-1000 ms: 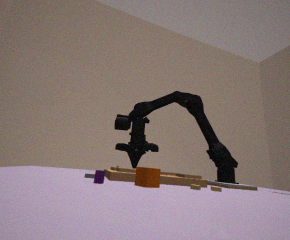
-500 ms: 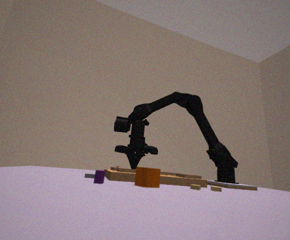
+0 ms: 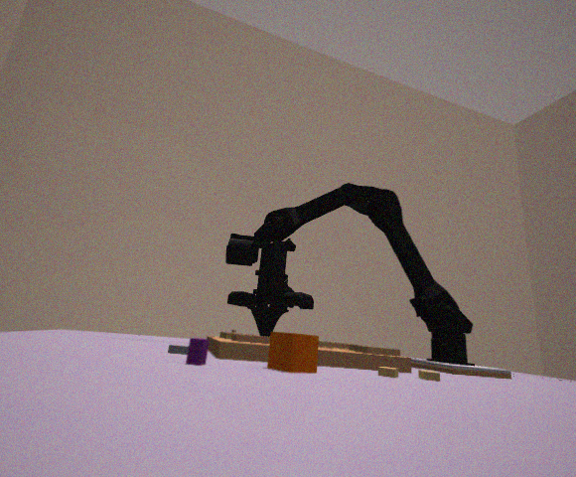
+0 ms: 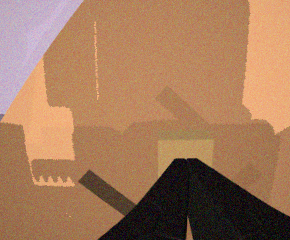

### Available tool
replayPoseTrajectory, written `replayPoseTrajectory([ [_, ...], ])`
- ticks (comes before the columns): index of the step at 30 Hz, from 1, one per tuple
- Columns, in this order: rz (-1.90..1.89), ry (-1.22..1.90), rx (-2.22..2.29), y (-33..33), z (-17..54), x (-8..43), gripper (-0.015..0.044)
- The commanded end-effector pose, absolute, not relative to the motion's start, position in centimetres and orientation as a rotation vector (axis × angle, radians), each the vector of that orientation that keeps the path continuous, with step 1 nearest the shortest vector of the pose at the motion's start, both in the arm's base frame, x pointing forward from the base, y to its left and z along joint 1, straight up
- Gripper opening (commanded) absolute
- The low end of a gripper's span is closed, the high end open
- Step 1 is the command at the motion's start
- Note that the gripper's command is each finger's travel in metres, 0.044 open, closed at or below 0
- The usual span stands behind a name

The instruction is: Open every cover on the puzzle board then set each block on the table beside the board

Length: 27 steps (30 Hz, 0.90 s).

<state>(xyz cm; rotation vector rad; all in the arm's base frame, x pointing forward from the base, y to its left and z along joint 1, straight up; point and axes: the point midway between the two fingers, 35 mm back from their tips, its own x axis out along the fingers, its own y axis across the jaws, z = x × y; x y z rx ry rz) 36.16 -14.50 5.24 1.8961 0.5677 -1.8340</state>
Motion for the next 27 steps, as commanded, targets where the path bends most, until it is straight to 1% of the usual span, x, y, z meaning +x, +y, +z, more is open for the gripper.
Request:
replayPoseTrajectory([
  [1, -1.835, 0.559, 1.896, -14.6, 5.1, 36.7, 0.0],
  [21, -1.835, 0.56, 1.895, -14.7, 6.4, 36.7, 0.0],
  [22, -1.835, 0.568, 1.896, -14.6, 5.9, 36.7, 0.0026],
  [26, -1.835, 0.565, 1.896, -14.6, 7.4, 36.8, 0.0131],
  [27, -1.835, 0.565, 1.896, -14.6, 7.9, 36.8, 0.0144],
])
